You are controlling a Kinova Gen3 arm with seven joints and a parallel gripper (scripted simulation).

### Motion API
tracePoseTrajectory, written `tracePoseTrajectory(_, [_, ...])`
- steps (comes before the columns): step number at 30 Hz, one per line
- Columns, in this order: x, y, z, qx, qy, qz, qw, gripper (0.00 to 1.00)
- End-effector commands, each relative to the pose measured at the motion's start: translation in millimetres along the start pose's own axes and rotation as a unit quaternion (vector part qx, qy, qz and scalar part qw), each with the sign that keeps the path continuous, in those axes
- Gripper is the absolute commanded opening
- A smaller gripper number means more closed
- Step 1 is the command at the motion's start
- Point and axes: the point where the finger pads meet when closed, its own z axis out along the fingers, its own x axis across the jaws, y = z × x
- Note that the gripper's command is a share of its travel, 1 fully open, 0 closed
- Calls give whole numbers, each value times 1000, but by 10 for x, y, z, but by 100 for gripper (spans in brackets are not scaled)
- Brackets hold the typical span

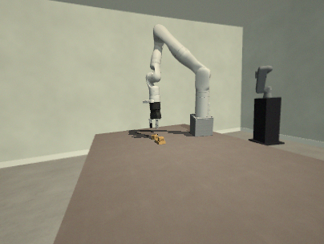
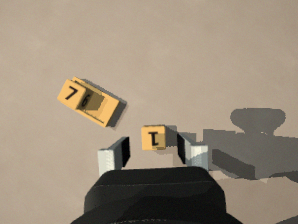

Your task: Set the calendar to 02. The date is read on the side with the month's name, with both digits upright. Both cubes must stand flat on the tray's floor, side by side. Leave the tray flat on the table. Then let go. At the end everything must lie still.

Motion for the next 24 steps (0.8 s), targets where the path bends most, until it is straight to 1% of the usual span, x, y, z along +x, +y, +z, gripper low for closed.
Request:
tracePoseTrajectory(1, [11,6,0,-1,0,1,1000,100])
tracePoseTrajectory(19, [12,6,-8,-1,0,1,1000,100])
tracePoseTrajectory(24, [16,7,-96,-1,0,8,1000,100])
